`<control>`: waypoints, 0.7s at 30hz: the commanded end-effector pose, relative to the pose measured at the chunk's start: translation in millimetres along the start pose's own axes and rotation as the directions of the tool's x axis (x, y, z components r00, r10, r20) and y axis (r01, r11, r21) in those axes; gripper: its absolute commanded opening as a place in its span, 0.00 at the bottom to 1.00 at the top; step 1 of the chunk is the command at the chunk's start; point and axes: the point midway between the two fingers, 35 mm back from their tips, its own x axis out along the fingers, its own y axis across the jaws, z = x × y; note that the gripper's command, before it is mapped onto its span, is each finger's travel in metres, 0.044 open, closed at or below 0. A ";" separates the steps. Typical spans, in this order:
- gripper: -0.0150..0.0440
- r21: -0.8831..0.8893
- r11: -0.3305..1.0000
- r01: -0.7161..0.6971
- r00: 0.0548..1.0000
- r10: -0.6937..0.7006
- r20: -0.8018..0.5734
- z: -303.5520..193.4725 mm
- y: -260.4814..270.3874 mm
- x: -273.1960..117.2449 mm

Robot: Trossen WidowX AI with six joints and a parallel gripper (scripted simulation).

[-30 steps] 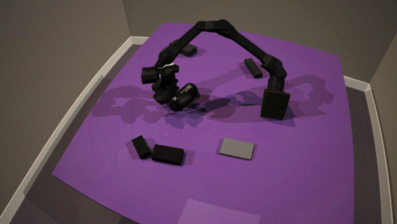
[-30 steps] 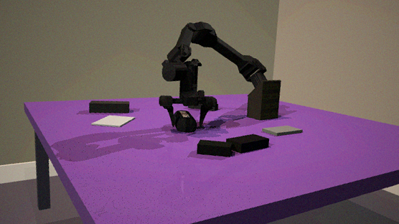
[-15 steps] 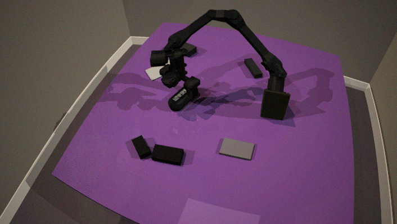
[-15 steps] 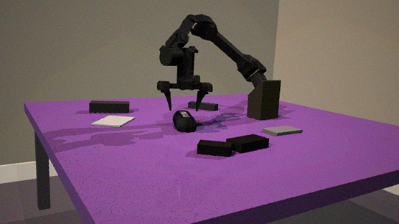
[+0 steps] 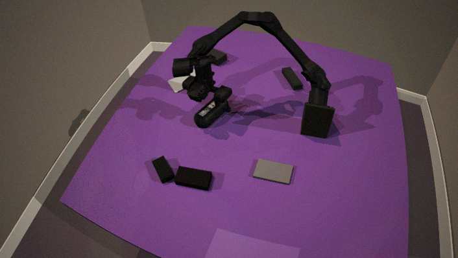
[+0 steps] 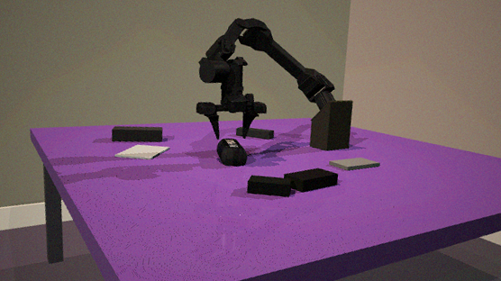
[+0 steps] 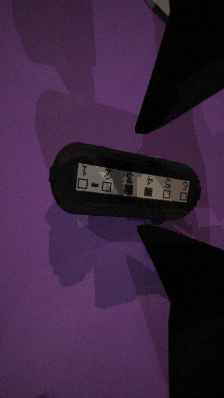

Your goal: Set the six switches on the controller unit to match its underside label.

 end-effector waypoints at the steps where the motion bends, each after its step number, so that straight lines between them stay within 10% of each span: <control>1: 0.69 -0.208 0.978 -0.030 0.999 0.034 0.014 3.2 -5.9 -3.7; 11: 0.25 -0.827 0.561 -0.042 0.986 0.155 0.055 6.1 -19.7 -23.5; 21: 0.25 -0.992 0.112 0.050 0.969 0.235 0.076 4.4 -23.4 -37.0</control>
